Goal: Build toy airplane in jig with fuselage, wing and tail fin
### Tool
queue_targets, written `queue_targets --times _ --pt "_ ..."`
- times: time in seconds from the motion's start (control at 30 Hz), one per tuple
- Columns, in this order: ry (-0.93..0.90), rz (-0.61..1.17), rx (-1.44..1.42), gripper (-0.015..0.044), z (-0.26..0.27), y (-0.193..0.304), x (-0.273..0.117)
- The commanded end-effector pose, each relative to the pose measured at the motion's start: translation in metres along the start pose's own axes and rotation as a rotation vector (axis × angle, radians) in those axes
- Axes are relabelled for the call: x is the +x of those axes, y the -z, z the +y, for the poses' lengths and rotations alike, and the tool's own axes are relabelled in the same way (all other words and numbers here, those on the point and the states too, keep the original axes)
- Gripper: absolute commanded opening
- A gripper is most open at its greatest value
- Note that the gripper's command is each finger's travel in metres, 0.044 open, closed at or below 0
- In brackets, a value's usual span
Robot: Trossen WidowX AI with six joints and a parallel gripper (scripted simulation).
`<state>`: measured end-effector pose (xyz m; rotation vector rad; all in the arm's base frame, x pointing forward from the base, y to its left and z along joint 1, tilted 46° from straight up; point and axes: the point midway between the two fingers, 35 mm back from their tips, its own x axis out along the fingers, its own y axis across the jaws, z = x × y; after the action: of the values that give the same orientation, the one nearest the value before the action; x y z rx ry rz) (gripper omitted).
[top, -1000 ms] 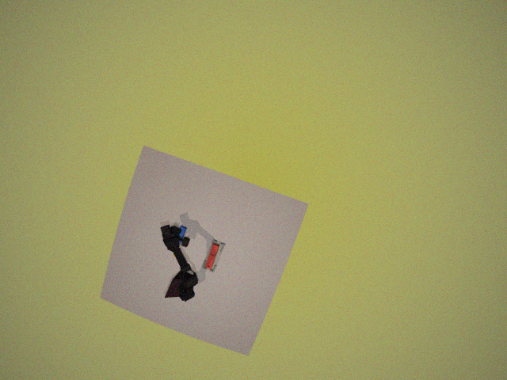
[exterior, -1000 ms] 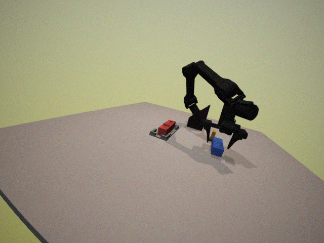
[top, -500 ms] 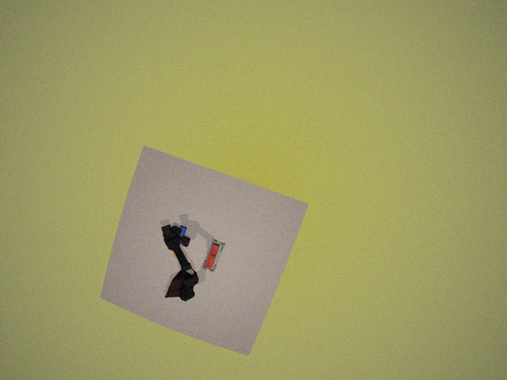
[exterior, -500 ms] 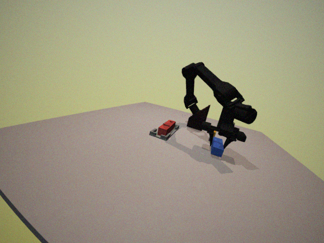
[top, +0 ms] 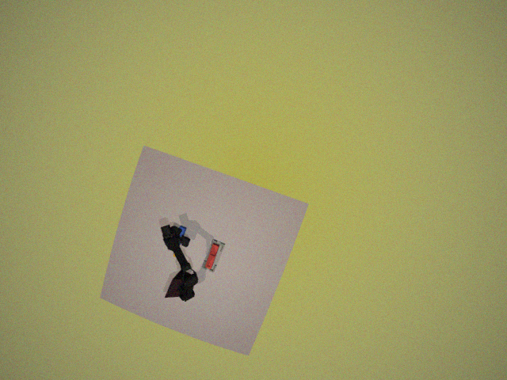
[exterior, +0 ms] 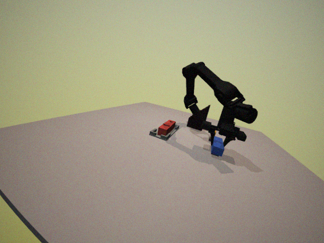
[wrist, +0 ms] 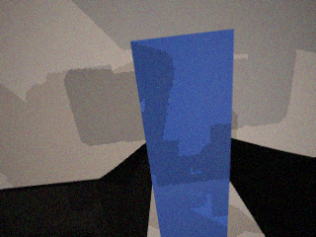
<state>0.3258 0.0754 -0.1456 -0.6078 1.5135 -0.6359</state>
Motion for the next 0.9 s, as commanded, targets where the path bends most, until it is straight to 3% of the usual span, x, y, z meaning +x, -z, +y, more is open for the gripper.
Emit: queue_targets --times 0.0,0.87 --pt "-0.004 -0.005 -0.006 0.0 0.001 -0.002 -0.009" --pt "-0.009 -0.005 0.004 0.0 0.003 -0.005 -0.09"
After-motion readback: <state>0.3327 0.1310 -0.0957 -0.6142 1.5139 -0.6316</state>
